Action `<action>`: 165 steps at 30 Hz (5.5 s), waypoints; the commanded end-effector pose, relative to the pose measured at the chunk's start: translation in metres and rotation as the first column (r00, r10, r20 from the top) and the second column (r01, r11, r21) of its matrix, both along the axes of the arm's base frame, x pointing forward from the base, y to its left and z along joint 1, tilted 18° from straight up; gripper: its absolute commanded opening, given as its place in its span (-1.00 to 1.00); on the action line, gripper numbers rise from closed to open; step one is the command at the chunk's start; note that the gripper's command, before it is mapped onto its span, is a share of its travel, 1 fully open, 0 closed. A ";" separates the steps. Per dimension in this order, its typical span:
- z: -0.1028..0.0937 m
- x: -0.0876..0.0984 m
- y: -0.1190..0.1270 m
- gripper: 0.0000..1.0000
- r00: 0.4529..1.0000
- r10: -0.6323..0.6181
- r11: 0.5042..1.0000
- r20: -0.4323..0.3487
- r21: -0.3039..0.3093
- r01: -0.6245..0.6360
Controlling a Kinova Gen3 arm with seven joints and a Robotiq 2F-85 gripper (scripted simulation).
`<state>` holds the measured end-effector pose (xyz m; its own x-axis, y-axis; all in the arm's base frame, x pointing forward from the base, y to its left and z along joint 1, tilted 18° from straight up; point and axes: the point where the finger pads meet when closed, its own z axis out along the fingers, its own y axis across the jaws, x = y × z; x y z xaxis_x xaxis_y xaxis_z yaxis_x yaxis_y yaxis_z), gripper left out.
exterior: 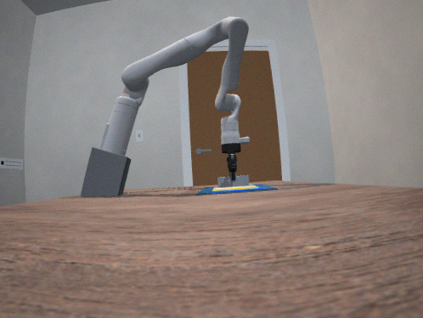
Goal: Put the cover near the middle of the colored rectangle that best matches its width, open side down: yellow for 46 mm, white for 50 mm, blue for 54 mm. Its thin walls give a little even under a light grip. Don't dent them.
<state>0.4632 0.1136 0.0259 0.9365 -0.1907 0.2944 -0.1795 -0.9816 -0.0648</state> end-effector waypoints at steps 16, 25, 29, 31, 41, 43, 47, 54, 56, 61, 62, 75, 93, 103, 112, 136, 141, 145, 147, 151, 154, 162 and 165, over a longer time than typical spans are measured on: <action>0.000 0.002 0.001 0.45 1.000 -0.005 1.000 0.005 0.005 0.005; 0.000 0.002 0.001 0.45 1.000 -0.005 1.000 0.005 0.005 0.005; 0.000 0.002 0.001 0.45 1.000 -0.005 1.000 0.005 0.005 0.005; 0.000 0.002 0.001 0.45 1.000 -0.005 1.000 0.005 0.005 0.005; 0.000 0.002 0.001 -1.00 1.000 -0.005 1.000 0.005 0.005 0.005; 0.000 0.002 0.001 -1.00 1.000 -0.005 1.000 0.005 0.005 0.005; 0.000 0.002 0.001 -1.00 1.000 -0.005 1.000 0.005 0.005 0.005; 0.000 0.002 0.001 -1.00 1.000 -0.005 1.000 0.005 0.005 0.005; 0.000 0.002 0.001 -1.00 1.000 -0.005 1.000 0.005 0.005 0.005; 0.000 0.002 0.001 -1.00 1.000 -0.005 1.000 0.005 0.005 0.005; 0.000 0.002 0.001 -1.00 1.000 -0.005 1.000 0.005 0.005 0.005; 0.000 0.002 0.001 -0.98 1.000 -0.005 1.000 0.005 0.005 0.005; 0.000 0.002 0.001 -1.00 1.000 -0.005 1.000 0.005 0.005 0.005; 0.000 0.002 0.001 -1.00 1.000 -0.005 1.000 0.005 0.005 0.005; 0.000 0.002 0.001 -1.00 1.000 -0.005 1.000 0.005 0.005 0.005; 0.015 -0.004 0.001 -1.00 1.000 -0.005 1.000 0.004 0.004 0.005; 0.026 -0.007 0.001 -1.00 1.000 -0.005 1.000 0.004 0.004 0.005; 0.036 -0.010 0.001 -1.00 1.000 -0.005 1.000 0.004 0.004 0.005; 0.040 -0.012 0.001 -1.00 1.000 -0.005 1.000 0.004 0.004 0.005; 0.044 -0.013 0.001 -1.00 1.000 -0.005 1.000 0.004 0.004 0.005; 0.049 -0.015 0.001 -1.00 1.000 -0.005 1.000 0.004 0.004 0.005; 0.056 -0.017 0.001 -1.00 1.000 -0.005 1.000 0.004 0.004 0.004; 0.056 -0.017 0.001 -1.00 1.000 -0.005 1.000 0.004 0.004 0.004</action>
